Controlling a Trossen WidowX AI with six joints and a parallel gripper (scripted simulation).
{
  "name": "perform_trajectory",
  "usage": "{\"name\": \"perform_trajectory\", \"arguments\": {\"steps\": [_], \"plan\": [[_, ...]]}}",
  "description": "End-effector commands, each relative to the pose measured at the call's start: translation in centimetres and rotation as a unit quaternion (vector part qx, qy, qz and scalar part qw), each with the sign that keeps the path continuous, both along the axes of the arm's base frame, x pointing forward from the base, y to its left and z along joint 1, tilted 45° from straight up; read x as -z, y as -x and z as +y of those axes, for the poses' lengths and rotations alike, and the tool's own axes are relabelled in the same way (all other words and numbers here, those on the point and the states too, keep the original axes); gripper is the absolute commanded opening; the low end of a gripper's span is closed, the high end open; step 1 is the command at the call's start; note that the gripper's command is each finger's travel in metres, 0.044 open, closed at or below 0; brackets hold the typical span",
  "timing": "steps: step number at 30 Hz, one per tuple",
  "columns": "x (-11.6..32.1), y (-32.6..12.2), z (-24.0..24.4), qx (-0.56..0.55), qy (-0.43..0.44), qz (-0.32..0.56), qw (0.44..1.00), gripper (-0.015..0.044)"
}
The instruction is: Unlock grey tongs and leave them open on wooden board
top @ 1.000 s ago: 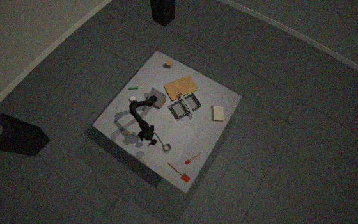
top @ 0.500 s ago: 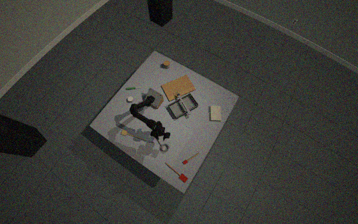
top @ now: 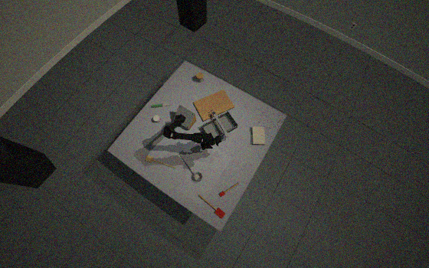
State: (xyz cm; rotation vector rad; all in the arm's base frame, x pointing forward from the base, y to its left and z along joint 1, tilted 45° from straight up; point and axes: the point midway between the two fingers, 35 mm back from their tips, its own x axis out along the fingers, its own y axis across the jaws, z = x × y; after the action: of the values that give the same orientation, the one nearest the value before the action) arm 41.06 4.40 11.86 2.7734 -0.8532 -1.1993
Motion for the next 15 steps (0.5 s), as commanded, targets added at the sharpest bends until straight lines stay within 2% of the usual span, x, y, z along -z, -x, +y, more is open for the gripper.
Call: {"name": "perform_trajectory", "arguments": {"steps": [1, 11, 15], "plan": [[5.7, 2.3, 4.0, -0.045, -0.031, 0.074, 0.996, 0.0260], [16.8, 12.1, 11.4, -0.122, -0.081, 0.260, 0.955, 0.0260], [18.1, 13.9, 12.0, -0.128, -0.084, 0.288, 0.945, 0.0260]]}}
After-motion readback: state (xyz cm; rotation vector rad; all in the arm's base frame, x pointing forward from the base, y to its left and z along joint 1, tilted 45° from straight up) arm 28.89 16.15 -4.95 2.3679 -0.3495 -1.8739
